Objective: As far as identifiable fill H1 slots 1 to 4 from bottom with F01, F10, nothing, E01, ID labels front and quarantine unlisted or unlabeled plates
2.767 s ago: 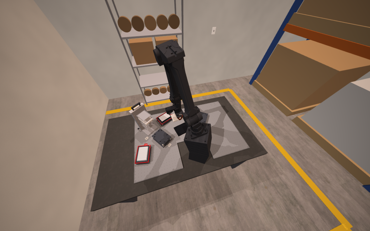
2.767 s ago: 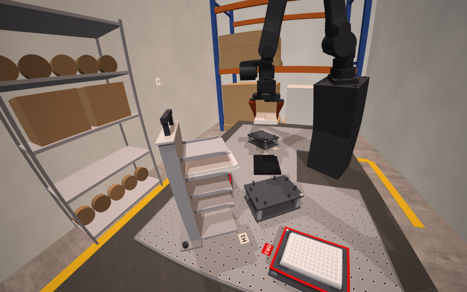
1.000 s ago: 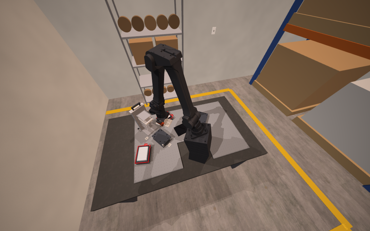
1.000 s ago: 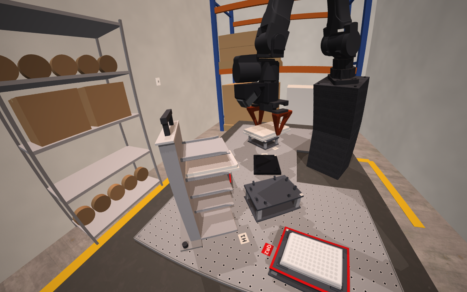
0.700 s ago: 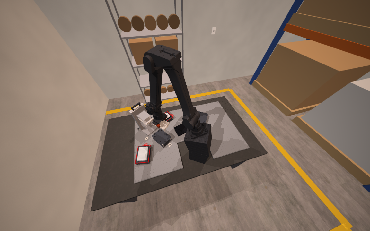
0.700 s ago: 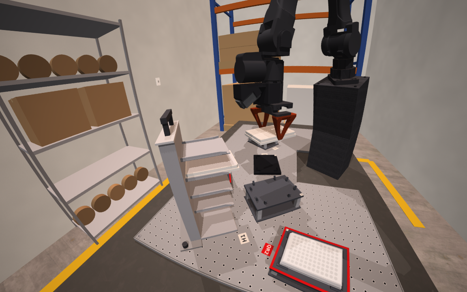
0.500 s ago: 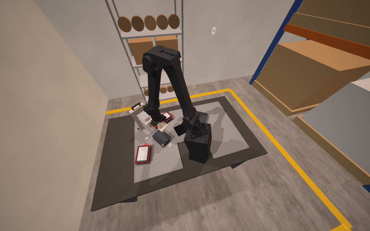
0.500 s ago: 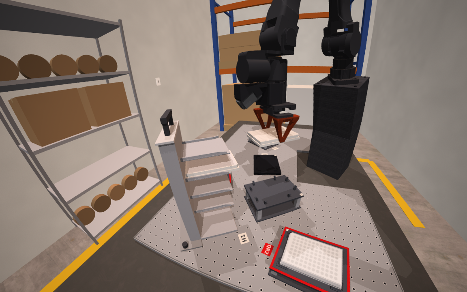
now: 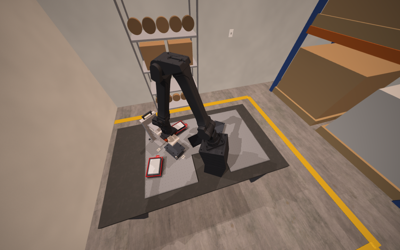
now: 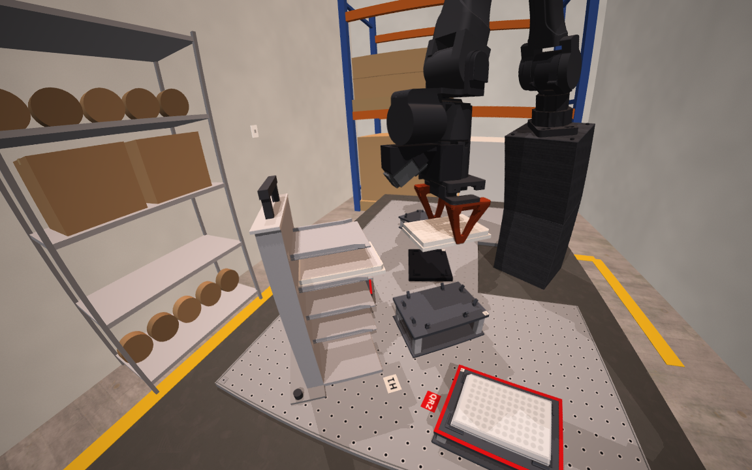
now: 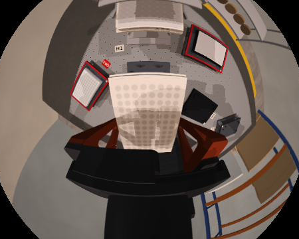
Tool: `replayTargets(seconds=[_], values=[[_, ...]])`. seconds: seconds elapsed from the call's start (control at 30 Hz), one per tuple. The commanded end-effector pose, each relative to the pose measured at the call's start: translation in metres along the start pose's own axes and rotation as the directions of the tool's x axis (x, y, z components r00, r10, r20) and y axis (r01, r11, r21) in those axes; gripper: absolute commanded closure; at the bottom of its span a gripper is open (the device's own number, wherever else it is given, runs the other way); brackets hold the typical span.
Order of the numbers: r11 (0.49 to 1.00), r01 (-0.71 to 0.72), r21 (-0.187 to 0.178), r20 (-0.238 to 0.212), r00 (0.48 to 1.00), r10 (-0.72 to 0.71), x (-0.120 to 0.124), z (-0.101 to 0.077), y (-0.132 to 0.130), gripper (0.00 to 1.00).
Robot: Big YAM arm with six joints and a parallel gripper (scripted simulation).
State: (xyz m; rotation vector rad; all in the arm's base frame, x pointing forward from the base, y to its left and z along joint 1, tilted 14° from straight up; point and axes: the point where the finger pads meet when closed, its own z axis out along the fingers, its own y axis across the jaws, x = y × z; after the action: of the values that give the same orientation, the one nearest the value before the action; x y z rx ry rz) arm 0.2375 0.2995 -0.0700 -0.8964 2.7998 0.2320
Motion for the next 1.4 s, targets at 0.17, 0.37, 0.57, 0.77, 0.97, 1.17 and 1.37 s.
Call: replayTargets(seconds=[0.17,0.37,0.57,0.77,0.97,1.17,1.37], values=[[1.000,-0.026,-0.004,0.023,0.999,0.026,-0.013,0.017,0.001,0.14],[1.000,-0.022,-0.002,0.014,1.000,0.022,-0.007,0.034,0.001,0.14],[1.000,-0.019,-0.004,0.018,1.000,0.019,-0.009,0.044,0.003,0.14],[1.000,-0.013,-0.004,0.015,1.000,0.013,-0.007,0.061,0.005,0.14],[1.000,-0.012,-0.003,0.011,1.000,0.012,-0.003,0.077,0.005,0.14],[1.000,-0.012,-0.004,0.011,1.000,0.012,-0.003,0.088,0.005,0.14],[1.000,-0.012,-0.001,0.010,1.000,0.012,-0.004,0.092,0.001,0.14]])
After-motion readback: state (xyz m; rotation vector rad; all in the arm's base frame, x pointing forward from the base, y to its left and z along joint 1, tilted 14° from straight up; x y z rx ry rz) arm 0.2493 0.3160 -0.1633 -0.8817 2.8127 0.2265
